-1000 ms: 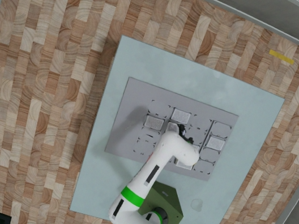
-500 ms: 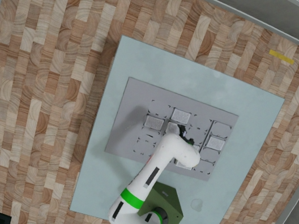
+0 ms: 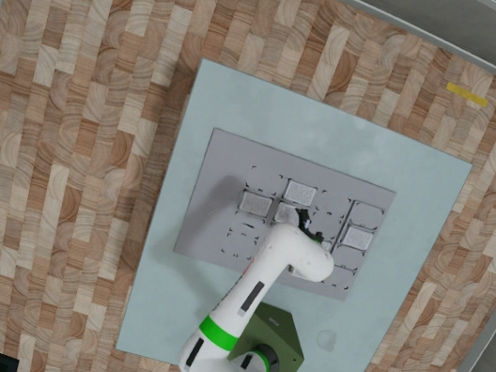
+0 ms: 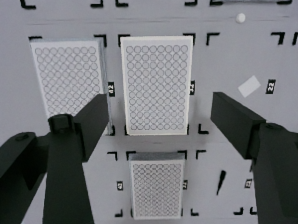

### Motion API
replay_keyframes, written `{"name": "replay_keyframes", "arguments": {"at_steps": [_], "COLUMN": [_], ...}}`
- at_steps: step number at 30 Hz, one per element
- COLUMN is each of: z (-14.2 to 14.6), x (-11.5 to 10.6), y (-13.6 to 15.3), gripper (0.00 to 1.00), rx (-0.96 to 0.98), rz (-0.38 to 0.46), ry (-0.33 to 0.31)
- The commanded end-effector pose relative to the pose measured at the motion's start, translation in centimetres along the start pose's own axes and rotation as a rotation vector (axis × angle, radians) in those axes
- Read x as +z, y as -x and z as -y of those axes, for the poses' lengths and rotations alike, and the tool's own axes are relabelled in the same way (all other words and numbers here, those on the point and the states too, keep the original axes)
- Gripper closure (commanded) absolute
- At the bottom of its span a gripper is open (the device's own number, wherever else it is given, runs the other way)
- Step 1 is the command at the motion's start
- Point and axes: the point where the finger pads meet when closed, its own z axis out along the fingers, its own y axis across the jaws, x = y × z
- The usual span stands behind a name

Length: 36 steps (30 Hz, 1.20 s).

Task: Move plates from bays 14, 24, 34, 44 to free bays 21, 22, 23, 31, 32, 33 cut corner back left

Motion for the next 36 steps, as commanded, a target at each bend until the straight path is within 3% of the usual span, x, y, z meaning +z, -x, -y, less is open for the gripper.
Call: {"name": "replay_keyframes", "arguments": {"at_steps": [1,10,36], "z": [0.1,0.1,0.0], "x": [-0.1,-0.1,-0.1], "y": [0.0,0.0,-8.8], "gripper": [0.3,0.3,0.3], "rx": [0.0,0.0,0.0], "rz": [-0.001,-0.001,-0.001], "ry": [-0.002,-0.002,-0.002]}}
